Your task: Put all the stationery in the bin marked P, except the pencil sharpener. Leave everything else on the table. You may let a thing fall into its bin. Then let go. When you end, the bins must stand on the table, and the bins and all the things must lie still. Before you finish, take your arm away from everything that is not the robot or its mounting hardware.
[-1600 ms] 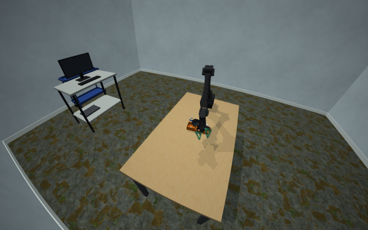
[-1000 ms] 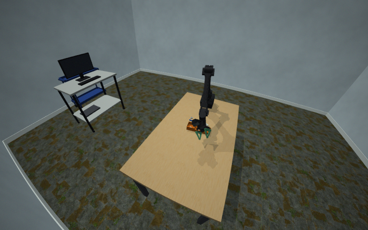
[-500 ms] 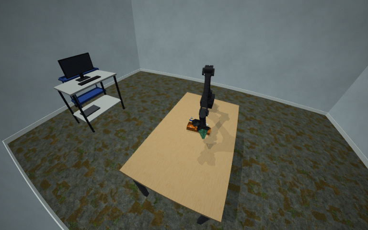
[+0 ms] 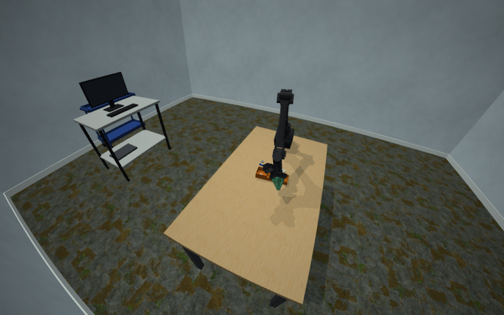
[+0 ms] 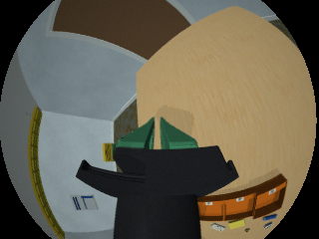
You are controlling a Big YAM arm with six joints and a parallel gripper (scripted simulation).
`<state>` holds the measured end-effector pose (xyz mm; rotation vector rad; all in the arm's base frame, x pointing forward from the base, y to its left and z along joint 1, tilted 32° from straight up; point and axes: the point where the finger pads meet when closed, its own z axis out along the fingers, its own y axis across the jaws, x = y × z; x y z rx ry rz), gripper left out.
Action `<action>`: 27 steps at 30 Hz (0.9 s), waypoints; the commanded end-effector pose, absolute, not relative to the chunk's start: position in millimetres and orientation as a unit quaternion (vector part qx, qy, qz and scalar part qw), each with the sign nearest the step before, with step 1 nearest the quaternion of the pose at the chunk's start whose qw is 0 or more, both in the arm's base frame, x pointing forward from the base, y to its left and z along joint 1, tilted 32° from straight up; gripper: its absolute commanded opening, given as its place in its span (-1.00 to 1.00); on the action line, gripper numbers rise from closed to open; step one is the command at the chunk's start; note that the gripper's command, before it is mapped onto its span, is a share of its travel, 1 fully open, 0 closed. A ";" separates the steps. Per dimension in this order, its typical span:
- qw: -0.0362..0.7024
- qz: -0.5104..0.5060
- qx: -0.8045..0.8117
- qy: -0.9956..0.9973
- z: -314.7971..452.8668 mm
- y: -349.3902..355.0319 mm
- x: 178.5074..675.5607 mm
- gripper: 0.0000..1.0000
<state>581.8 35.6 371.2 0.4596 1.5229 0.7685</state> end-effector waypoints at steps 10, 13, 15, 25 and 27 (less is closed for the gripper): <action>0.662 0.346 0.182 0.639 461.6 44.1 546.9 -0.83; 0.653 0.331 0.173 0.659 471.2 45.1 535.7 -0.83; 0.651 0.278 0.188 0.681 458.1 21.4 525.6 -0.83; 0.622 0.246 0.194 0.718 410.2 5.2 505.0 -0.83; 0.607 0.220 0.192 0.740 399.9 -1.2 493.5 -0.83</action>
